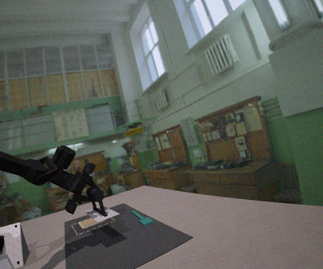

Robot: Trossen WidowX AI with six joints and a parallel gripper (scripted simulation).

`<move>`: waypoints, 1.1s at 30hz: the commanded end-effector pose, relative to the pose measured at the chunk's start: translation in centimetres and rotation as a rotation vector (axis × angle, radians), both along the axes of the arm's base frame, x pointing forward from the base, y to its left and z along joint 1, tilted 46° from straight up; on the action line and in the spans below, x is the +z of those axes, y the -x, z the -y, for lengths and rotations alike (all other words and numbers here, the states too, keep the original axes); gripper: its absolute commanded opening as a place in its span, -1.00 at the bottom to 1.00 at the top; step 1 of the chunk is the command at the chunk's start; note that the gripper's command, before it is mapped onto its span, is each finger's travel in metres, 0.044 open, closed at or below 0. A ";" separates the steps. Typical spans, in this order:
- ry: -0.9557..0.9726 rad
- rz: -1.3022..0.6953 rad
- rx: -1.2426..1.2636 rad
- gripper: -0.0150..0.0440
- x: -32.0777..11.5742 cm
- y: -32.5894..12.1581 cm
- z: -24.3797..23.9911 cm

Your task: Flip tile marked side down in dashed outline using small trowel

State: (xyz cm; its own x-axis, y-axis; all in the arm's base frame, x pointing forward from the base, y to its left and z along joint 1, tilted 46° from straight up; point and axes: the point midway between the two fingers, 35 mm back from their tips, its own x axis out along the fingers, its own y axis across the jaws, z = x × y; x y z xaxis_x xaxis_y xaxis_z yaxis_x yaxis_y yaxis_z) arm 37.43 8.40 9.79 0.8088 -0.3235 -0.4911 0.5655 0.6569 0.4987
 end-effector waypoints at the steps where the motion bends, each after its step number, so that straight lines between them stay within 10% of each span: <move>1: -0.001 0.000 0.012 -0.49 0.1 0.0 -0.3; 33: -0.032 0.602 -0.482 -0.49 9.1 -5.5 9.9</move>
